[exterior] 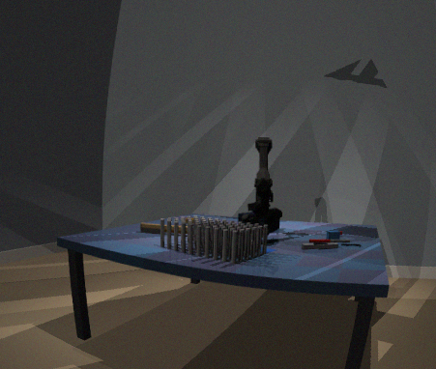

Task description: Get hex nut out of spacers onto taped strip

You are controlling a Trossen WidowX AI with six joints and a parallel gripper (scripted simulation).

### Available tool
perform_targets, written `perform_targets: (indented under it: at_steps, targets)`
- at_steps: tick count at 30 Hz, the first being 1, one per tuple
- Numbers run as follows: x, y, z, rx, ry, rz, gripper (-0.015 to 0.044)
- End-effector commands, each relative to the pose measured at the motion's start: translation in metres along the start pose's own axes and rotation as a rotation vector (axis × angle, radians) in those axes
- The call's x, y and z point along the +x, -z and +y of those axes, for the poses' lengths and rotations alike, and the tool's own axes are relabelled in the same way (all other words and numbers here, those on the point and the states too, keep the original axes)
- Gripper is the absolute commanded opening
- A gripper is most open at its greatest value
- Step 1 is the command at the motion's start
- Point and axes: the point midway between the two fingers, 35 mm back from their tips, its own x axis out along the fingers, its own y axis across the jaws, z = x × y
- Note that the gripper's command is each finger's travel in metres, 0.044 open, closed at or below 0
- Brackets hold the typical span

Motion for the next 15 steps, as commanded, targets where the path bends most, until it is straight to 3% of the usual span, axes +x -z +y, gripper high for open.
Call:
perform_targets:
  at_steps: [1,15]
  targets:
    - [0.0006,-0.0060,0.0029,-0.004,-0.008,-0.007,0.0000]
    - [0.0043,-0.0150,0.0030,-0.004,-0.008,-0.008,0.0000]
